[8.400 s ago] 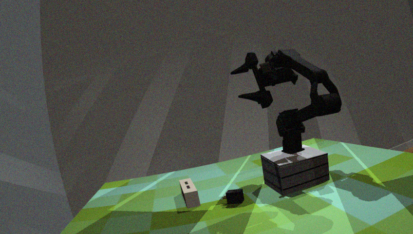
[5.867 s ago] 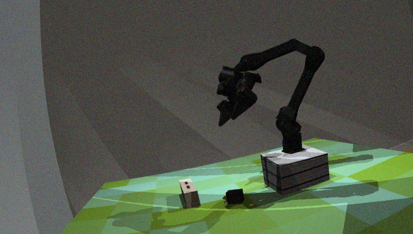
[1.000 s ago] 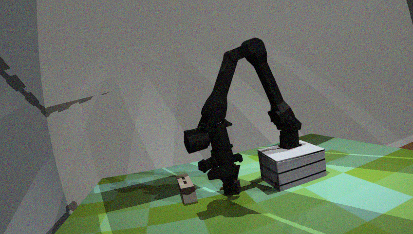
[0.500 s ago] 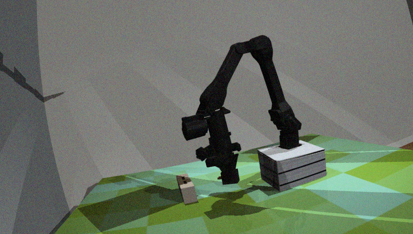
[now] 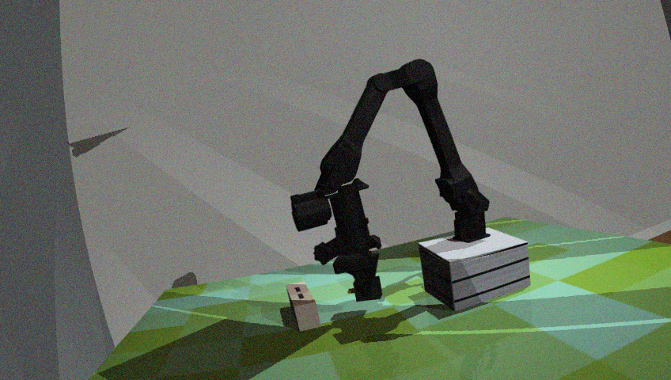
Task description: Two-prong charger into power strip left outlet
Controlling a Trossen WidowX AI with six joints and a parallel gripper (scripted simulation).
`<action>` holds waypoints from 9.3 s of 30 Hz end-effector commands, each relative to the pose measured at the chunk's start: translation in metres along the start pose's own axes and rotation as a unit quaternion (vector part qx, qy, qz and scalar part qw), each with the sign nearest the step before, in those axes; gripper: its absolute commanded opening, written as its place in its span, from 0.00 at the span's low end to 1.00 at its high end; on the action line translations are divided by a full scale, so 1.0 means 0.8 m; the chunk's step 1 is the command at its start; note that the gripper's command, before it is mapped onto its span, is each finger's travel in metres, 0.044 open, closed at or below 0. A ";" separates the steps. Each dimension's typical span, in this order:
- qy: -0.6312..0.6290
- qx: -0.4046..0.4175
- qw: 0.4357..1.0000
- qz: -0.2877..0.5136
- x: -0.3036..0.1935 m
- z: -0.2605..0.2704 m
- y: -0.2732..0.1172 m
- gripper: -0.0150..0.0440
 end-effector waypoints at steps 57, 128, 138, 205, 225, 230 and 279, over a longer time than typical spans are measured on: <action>-0.187 -0.016 0.982 0.000 0.069 -0.083 0.036 0.25; -0.205 -0.017 0.979 -0.001 0.118 -0.075 0.036 0.25; -0.205 -0.017 0.979 -0.001 0.119 -0.074 0.036 0.25; -0.205 -0.017 0.979 -0.001 0.141 -0.065 0.034 0.25; -0.205 -0.017 0.979 -0.002 0.150 -0.061 0.034 0.25; -0.205 -0.017 0.979 -0.002 0.152 -0.060 0.033 0.25; -0.205 -0.017 0.979 -0.002 0.155 -0.059 0.028 0.25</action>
Point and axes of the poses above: the point midway between the two fingers, 35 mm back from their tips, its own y axis out along the fingers, its own z axis across the jaws, x = y × z, the point moved 9 cm from there along -y, back along the fingers, and after that the axes turned 1 degree about -y, right-handed, at the moved point
